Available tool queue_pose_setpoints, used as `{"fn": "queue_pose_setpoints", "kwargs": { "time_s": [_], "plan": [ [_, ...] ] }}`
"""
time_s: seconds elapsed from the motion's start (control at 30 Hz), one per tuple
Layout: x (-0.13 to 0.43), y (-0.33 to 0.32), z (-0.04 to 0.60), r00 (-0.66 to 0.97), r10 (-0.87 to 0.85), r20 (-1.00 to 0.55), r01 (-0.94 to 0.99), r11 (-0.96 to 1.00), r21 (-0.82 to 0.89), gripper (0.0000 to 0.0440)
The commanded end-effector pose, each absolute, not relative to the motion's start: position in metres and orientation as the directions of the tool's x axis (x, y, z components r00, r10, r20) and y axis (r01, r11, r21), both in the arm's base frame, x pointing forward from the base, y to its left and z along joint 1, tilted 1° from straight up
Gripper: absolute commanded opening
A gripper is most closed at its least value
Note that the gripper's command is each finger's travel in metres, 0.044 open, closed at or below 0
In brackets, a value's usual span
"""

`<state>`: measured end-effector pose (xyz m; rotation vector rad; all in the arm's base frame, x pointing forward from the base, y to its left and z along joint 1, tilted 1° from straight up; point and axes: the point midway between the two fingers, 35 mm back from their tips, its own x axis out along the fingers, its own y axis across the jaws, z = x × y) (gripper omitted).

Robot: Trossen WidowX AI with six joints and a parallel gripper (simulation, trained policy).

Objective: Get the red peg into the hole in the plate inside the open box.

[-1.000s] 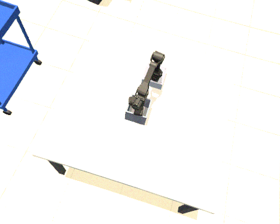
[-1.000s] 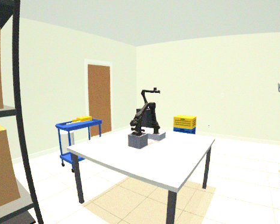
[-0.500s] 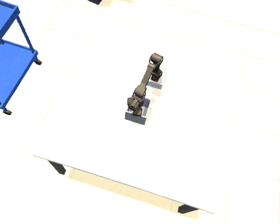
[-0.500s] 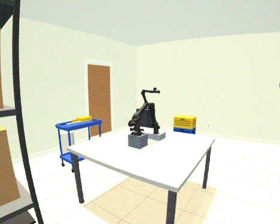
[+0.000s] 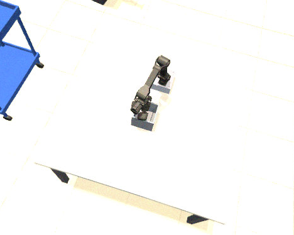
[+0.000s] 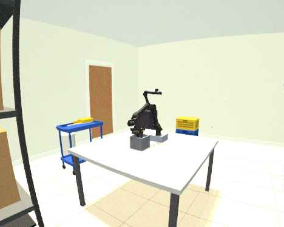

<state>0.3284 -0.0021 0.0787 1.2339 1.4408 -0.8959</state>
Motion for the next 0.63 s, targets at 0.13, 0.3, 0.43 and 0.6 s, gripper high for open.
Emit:
{"fn": "queue_pose_setpoints", "kwargs": {
  "time_s": [0.13, 0.3, 0.43, 0.6],
  "plan": [
    [0.332, -0.005, 0.092, 0.028, 0.294, -0.955, 0.978, 0.191, 0.087, 0.0206],
    [0.337, -0.010, 0.097, 0.051, 0.312, -0.949, 0.976, 0.187, 0.114, 0.0150],
    [0.343, -0.012, 0.103, 0.071, 0.327, -0.942, 0.972, 0.188, 0.139, 0.0147],
    [0.349, -0.013, 0.110, 0.095, 0.350, -0.932, 0.967, 0.191, 0.171, 0.0140]
  ]
}}
